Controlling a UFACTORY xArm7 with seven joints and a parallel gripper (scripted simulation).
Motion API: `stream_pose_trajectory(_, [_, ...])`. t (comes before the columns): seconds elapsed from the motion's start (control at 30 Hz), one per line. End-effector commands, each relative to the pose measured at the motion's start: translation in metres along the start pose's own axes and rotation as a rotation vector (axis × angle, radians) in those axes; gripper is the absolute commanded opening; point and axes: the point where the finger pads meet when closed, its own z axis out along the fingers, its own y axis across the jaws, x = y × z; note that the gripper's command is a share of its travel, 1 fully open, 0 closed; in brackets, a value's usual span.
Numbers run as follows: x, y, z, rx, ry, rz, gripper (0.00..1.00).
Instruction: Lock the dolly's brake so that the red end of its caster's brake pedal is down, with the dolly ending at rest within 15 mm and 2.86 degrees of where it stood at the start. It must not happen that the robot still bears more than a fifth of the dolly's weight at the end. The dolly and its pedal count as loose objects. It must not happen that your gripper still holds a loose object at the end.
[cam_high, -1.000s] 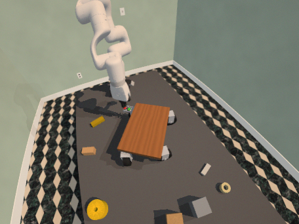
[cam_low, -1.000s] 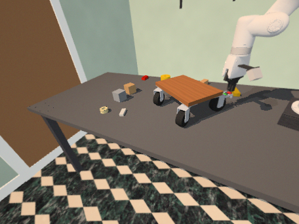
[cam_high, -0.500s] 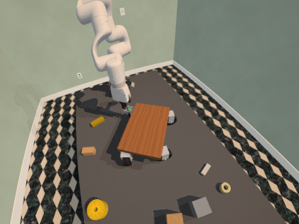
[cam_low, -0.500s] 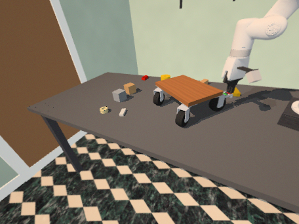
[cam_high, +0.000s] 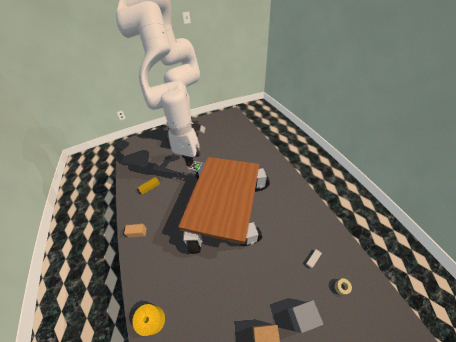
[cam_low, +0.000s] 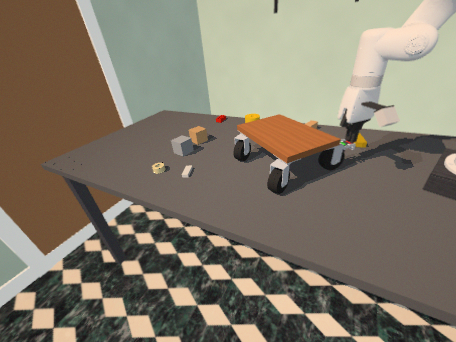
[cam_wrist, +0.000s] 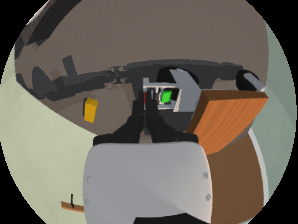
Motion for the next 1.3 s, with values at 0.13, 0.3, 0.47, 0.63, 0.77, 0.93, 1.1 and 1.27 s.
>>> stream_pose_trajectory(0.13, [-0.0019,0.0013,-0.0008,-0.002,-0.002,0.0,0.0])
stream_pose_trajectory(0.3, [-0.0021,0.0013,-0.0008,-0.002,-0.002,0.0,0.0])
stream_pose_trajectory(0.47, [-0.0021,0.0013,-0.0008,-0.002,-0.002,0.0,0.0])
stream_pose_trajectory(0.63, [-0.0021,0.0013,-0.0008,-0.002,-0.002,0.0,0.0])
stream_pose_trajectory(0.77, [-0.0021,0.0013,-0.0007,-0.002,-0.002,0.0,0.0])
stream_pose_trajectory(0.93, [-0.0021,0.0014,-0.0004,-0.002,-0.002,0.0,0.0])
stream_pose_trajectory(1.1, [-0.002,0.0014,0.0008,-0.002,-0.002,0.0,0.0])
stream_pose_trajectory(1.27, [-0.0021,0.0014,0.0028,-0.002,-0.002,0.0,0.0])
